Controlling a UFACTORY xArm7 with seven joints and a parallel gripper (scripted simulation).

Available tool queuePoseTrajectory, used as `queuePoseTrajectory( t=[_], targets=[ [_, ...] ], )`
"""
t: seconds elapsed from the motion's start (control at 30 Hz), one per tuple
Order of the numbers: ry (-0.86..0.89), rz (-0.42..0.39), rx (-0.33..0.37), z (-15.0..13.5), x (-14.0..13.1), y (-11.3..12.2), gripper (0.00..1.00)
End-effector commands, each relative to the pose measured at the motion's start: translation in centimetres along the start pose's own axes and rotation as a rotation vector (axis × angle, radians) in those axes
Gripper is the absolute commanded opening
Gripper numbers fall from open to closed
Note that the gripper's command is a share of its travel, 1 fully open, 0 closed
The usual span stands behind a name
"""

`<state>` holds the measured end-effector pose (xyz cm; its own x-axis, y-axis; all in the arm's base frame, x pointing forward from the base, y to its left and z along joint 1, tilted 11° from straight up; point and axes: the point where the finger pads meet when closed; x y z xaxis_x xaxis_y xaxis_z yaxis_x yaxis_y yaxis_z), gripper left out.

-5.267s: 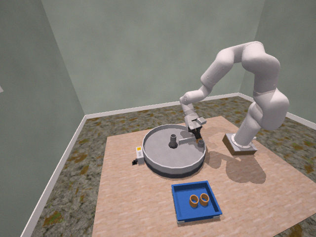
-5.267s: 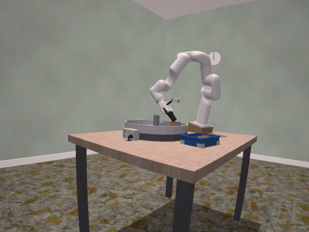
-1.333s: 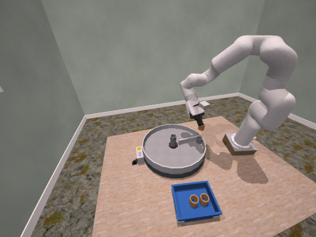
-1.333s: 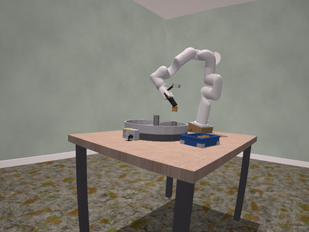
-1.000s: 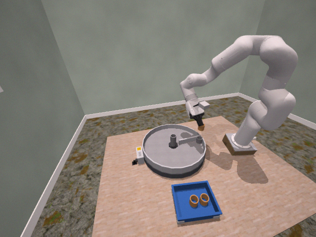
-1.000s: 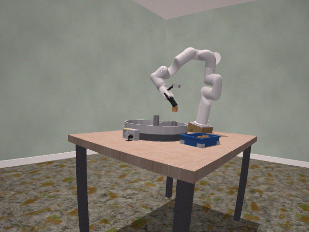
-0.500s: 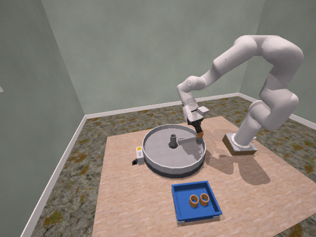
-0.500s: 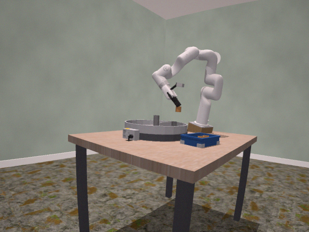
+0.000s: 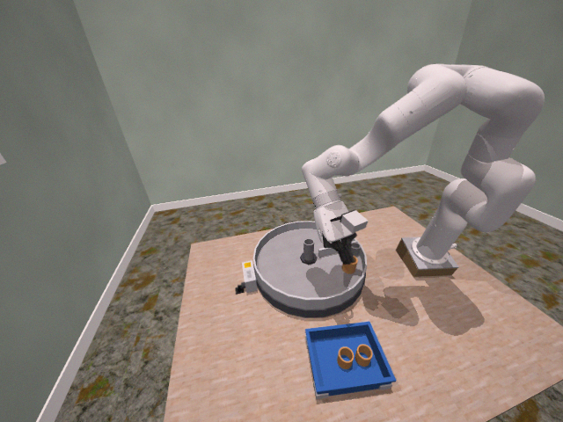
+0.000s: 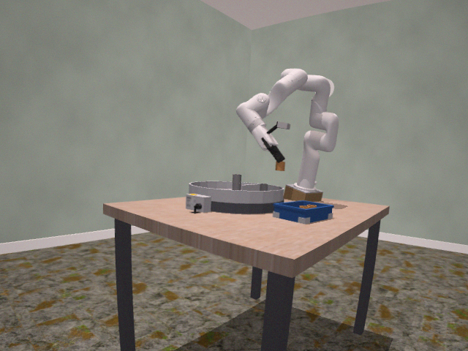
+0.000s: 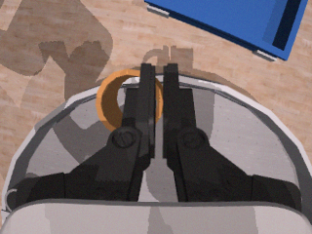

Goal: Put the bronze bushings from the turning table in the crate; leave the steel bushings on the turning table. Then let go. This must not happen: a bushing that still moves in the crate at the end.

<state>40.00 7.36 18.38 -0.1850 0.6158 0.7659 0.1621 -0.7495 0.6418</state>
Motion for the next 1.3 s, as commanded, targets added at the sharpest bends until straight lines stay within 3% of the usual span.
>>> queuePoseTrajectory(
  t=[0.0,0.5,0.87,1.27],
  targets=[
    [0.000,-0.004,-0.002,2.0,1.0,-0.8,0.00],
    [0.000,-0.004,-0.002,12.3,8.3,-6.4,0.00],
    [0.000,-0.004,-0.002,14.8,10.0,-7.8,0.00],
    [0.000,-0.004,-0.002,15.2,10.3,-8.0,0.00]
  ],
)
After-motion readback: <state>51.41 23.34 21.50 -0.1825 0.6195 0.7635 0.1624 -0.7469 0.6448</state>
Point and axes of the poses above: the point where the finger pads meet when closed, its own y axis back along the fingers, its own z axis across the jaws, x = y × z, and after that the axes turned 3 degrees about -y, right-handed
